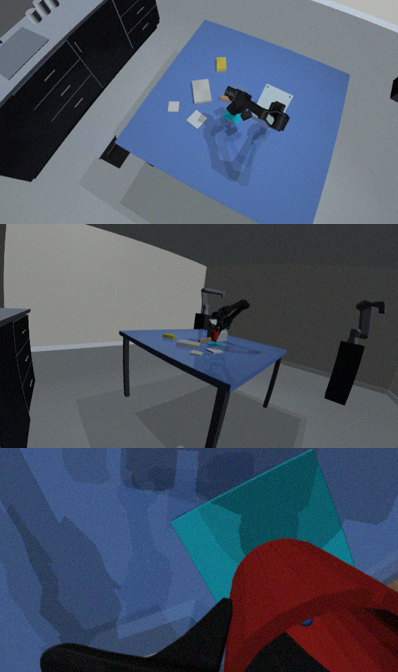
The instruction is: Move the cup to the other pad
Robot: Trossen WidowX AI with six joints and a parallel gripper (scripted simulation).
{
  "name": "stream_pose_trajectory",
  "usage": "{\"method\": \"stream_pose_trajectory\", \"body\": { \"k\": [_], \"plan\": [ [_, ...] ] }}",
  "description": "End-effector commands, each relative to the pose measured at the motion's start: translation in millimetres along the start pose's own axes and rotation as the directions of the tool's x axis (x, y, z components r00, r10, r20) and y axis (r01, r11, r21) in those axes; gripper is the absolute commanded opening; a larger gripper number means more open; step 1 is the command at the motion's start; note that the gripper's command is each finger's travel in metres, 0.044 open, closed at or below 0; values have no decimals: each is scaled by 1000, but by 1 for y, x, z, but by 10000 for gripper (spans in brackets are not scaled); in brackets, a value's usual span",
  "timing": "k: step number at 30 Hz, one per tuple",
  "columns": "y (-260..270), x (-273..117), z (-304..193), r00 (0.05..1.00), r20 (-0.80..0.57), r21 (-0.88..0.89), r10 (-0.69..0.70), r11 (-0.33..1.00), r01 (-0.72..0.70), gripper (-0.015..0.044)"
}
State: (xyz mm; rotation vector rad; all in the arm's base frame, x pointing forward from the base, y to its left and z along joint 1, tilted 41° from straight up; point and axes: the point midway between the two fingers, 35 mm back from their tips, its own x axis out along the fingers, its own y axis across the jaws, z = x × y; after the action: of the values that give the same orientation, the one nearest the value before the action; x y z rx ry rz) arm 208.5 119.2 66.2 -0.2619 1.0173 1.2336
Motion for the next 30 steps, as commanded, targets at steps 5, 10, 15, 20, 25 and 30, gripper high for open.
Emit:
{"method": "stream_pose_trajectory", "body": {
  "k": [5, 10, 15, 20, 25, 30],
  "plan": [
    [1, 10, -1, 1000, 0, 6, 4, 1000, -4, 0],
    [1, 16, 0, 1000, 0, 6, 4, 1000, -4, 0],
    [2, 22, 0, 1000, 0, 6, 4, 1000, -4, 0],
    [2, 28, 0, 1000, 1, 6, 5, 1000, -5, 0],
    [3, 34, 0, 1000, 2, 6, 5, 1000, -5, 0],
    [4, 40, 0, 1000, 3, 6, 6, 1000, -6, 0]
  ]
}}
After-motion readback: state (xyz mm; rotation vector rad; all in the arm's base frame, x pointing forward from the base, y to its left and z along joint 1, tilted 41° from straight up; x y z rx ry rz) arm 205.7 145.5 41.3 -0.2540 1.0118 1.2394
